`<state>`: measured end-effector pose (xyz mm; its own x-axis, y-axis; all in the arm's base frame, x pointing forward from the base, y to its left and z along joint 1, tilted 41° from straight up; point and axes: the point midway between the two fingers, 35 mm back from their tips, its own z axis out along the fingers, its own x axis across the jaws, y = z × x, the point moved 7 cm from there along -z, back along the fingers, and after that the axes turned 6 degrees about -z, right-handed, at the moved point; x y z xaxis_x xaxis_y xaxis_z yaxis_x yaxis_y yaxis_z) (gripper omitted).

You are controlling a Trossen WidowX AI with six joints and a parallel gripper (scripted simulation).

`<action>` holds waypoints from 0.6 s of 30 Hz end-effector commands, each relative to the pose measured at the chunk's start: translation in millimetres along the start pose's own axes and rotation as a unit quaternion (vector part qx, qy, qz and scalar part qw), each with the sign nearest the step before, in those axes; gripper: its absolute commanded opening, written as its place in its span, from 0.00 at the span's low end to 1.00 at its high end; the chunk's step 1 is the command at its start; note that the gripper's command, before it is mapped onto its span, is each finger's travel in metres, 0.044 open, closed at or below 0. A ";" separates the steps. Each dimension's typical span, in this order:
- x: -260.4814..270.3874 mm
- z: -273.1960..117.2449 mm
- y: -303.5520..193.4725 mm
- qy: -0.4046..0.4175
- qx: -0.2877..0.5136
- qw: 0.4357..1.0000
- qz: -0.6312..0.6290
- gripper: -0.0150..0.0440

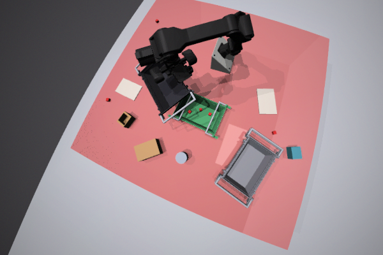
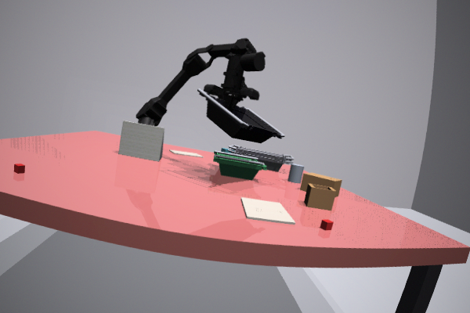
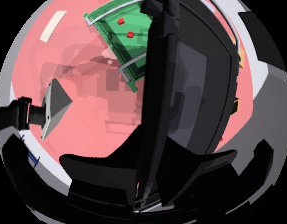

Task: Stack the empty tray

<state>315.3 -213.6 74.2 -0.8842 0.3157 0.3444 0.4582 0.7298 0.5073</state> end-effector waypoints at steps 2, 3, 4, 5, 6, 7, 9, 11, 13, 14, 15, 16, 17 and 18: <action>3.7 -7.1 22.9 -0.013 -0.001 0.999 -0.047 0.25; 4.2 -6.8 27.2 -0.013 -0.002 0.998 -0.055 0.25; 4.7 -6.5 31.5 -0.013 -0.002 0.998 -0.064 0.25; 5.3 -6.2 35.7 -0.013 -0.003 0.997 -0.072 0.25; 5.9 -5.8 40.0 -0.012 -0.003 0.997 -0.081 0.25; 6.5 -5.5 44.2 -0.012 -0.003 0.996 -0.090 0.25; 8.0 -4.7 52.6 -0.012 -0.004 0.994 -0.107 0.25; 9.6 -3.8 61.0 -0.011 -0.006 0.992 -0.124 0.25; 11.4 -2.9 69.3 -0.010 -0.007 0.990 -0.141 0.25; 12.4 -2.4 73.4 -0.010 -0.007 0.989 -0.149 0.25; 13.4 -1.9 77.5 -0.010 -0.008 0.987 -0.158 0.25; 14.4 -1.4 81.6 -0.009 -0.009 0.986 -0.167 0.25; 15.5 -0.9 85.7 -0.009 -0.009 0.984 -0.175 0.25; 16.6 -0.4 89.8 -0.009 -0.010 0.983 -0.184 0.25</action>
<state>339.9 -150.6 112.4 -0.9814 0.0747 0.1766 0.1676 0.7820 0.6003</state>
